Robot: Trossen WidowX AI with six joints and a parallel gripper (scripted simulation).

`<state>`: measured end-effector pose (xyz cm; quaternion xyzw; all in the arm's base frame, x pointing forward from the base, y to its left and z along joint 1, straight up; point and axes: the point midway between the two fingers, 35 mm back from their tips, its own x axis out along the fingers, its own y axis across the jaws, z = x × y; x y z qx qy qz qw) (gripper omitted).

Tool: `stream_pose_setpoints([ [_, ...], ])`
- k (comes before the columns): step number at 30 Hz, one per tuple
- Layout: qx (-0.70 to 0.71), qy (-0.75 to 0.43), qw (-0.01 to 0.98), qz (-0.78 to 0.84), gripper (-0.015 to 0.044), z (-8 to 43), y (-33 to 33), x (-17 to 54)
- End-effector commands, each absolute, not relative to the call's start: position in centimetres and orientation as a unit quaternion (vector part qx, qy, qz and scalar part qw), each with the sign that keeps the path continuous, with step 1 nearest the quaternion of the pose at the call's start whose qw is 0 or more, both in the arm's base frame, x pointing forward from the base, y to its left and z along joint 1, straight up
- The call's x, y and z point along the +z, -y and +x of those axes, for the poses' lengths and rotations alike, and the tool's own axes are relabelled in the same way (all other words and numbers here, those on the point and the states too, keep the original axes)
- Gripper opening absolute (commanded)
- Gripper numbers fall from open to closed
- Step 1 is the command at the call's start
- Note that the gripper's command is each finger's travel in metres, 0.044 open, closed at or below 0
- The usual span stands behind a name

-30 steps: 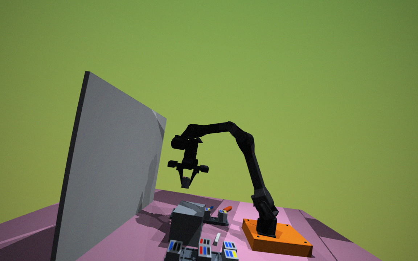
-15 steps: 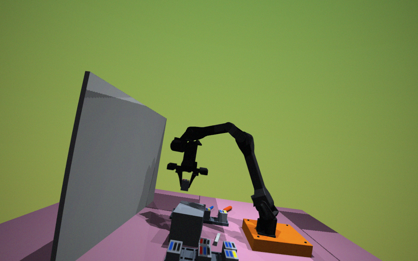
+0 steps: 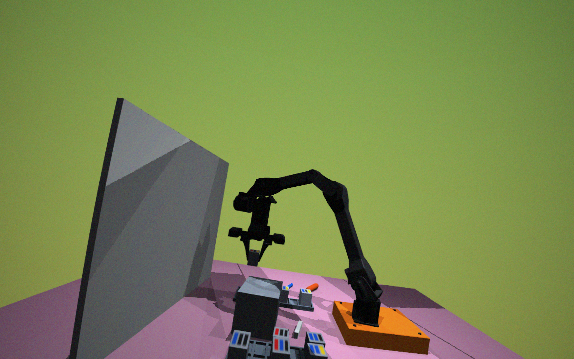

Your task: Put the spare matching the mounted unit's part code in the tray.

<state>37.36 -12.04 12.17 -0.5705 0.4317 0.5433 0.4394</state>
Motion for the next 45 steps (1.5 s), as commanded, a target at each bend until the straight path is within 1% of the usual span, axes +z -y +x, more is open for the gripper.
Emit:
stream_pose_setpoints([
  [1, 0.546, -0.43, 0.438, -0.57, 0.0, 37.3, 12.0, 11.8],
  [45, 0.546, -0.43, 0.438, -0.57, 0.0, 37.4, 12.1, 8.3],
])
